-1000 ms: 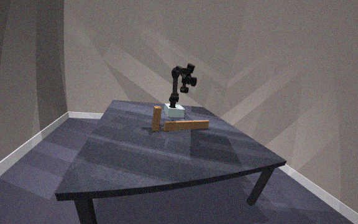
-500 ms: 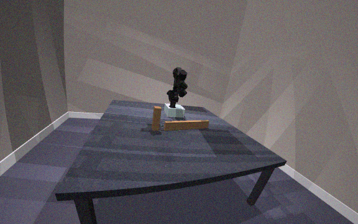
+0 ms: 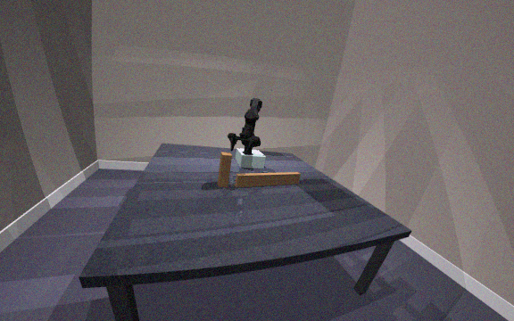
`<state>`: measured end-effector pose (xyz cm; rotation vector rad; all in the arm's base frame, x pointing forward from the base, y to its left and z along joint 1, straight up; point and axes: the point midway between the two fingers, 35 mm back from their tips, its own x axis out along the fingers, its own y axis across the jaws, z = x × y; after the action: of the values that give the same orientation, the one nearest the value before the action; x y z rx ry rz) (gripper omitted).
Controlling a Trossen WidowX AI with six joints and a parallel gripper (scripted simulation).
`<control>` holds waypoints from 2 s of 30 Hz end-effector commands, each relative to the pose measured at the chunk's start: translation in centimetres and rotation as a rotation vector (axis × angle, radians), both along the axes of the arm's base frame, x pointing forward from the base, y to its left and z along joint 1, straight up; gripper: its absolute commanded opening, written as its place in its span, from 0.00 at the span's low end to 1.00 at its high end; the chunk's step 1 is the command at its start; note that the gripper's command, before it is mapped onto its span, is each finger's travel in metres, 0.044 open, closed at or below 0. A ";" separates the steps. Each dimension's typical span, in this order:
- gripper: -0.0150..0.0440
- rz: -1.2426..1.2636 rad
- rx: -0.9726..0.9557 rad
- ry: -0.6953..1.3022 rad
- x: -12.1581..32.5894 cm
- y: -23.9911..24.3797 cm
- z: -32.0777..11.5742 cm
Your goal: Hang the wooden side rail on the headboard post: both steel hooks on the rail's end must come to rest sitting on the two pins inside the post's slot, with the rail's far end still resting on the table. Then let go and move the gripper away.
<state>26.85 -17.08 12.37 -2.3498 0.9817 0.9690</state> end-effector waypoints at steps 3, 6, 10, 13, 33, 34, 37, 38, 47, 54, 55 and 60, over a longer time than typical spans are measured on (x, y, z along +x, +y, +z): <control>1.00 0.216 -0.040 0.206 -3.0 0.1 -3.7; 1.00 0.216 -0.040 0.206 -3.0 0.1 -3.7; 1.00 0.216 -0.040 0.206 -3.0 0.1 -3.7; 1.00 0.216 -0.040 0.206 -3.0 0.1 -3.7; 1.00 0.001 0.061 0.107 -2.8 0.3 -3.9; 1.00 -0.061 0.089 0.077 -2.8 0.3 -4.0; 1.00 -0.244 0.171 -0.017 -2.6 0.5 -4.2; 1.00 -0.305 0.197 -0.050 -2.6 0.5 -4.3; 1.00 -0.834 0.432 -0.384 -2.1 1.0 -4.7; 1.00 -1.198 0.605 -0.673 -1.8 1.5 -4.9; 1.00 -1.231 0.621 -0.702 -1.8 1.5 -4.9; 1.00 -1.385 0.705 -0.848 -1.7 1.8 -5.0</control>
<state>24.97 -16.08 8.02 -1.4281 1.2565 0.2977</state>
